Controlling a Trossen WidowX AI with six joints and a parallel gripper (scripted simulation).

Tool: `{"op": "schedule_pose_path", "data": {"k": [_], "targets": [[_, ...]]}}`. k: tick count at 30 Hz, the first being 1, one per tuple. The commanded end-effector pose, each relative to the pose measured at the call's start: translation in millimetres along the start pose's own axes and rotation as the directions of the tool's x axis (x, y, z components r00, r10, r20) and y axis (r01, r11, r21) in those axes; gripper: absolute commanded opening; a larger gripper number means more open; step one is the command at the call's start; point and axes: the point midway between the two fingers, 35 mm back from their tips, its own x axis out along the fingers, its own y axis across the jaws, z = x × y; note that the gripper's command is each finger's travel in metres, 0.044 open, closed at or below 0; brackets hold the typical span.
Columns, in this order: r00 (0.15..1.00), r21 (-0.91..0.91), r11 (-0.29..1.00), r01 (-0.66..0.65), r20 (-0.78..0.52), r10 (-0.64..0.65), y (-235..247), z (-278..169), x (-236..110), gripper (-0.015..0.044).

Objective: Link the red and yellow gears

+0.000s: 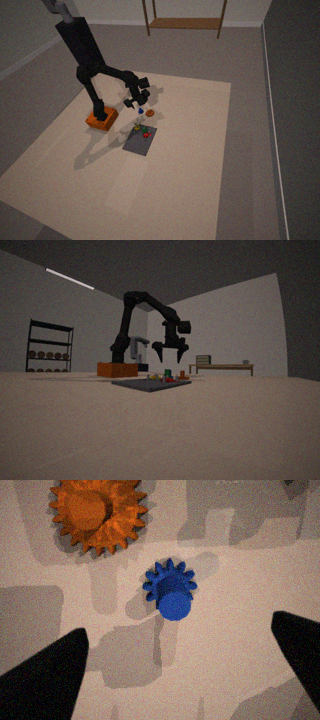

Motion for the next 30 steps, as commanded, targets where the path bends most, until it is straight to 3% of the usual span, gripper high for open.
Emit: {"op": "schedule_pose_path", "data": {"k": [1,30], "targets": [[1.000,0.065,0.998,-0.006,0.007,0.005,0,-7,-1,0.0440],[1.000,0.065,0.998,-0.006,0.007,0.005,-1,-7,48,0.0440]]}}
